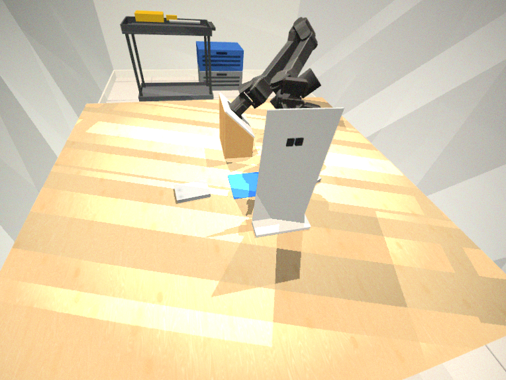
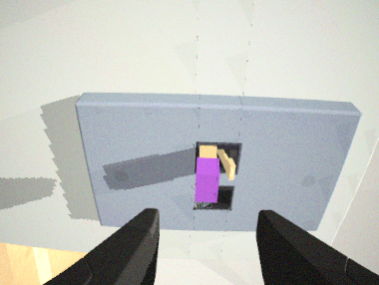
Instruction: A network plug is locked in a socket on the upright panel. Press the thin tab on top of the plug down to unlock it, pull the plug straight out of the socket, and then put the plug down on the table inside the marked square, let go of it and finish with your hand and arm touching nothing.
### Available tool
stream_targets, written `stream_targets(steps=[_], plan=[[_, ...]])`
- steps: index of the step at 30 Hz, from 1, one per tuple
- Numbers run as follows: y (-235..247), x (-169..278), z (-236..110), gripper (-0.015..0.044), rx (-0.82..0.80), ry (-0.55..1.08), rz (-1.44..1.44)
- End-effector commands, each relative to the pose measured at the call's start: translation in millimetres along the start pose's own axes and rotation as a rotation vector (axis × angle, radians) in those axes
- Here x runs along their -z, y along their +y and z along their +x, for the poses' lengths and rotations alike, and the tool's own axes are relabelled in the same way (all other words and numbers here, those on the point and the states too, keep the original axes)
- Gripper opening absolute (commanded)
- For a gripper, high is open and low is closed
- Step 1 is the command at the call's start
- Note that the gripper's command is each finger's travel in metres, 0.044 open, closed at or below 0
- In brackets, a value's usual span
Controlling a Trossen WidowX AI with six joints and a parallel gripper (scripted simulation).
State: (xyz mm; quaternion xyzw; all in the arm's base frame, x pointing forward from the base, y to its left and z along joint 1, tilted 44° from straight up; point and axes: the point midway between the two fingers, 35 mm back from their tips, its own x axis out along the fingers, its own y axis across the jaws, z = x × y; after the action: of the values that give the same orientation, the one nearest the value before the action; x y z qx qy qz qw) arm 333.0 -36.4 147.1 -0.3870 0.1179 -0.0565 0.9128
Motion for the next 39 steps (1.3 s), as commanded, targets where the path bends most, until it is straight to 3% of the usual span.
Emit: stream_targets(steps=[1,25,39], plan=[[-3,-3,5,0.0156,0.010,-0.003,0.000],[-2,-7,28,0.0156,0.013,-0.003,0.005],[-2,-7,28,0.0063,0.013,-0.003,0.005]])
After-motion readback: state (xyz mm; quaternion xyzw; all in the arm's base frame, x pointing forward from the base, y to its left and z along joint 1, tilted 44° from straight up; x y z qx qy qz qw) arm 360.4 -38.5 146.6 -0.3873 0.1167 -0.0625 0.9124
